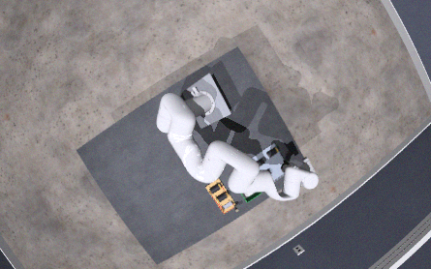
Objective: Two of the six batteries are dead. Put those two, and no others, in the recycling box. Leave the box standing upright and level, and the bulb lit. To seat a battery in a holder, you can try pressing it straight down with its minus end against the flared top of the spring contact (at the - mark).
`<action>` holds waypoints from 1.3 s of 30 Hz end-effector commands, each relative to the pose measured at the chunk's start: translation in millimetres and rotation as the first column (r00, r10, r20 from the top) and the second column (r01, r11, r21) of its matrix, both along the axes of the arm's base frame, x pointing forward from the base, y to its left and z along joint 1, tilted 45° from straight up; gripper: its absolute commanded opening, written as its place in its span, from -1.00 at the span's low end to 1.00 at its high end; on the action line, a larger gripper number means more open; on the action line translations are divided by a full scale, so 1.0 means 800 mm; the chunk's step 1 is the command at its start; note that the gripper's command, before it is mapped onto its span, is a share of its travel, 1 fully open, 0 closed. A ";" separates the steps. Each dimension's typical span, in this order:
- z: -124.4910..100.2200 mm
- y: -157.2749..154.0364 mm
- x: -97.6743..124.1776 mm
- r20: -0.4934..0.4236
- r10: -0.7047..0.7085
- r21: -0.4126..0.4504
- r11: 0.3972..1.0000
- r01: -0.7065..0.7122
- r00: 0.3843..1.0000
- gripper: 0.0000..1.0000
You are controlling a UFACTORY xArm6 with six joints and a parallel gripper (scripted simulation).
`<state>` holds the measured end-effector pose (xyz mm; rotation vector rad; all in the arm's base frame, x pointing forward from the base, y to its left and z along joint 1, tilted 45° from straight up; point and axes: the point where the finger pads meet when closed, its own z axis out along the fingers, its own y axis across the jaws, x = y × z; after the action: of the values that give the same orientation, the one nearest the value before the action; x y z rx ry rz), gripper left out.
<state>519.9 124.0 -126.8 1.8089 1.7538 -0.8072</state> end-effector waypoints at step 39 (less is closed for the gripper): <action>-0.067 -0.065 -0.004 0.004 0.002 0.003 1.000 -0.002 1.000 -0.44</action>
<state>514.8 70.0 -181.7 1.8088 1.7546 -0.8068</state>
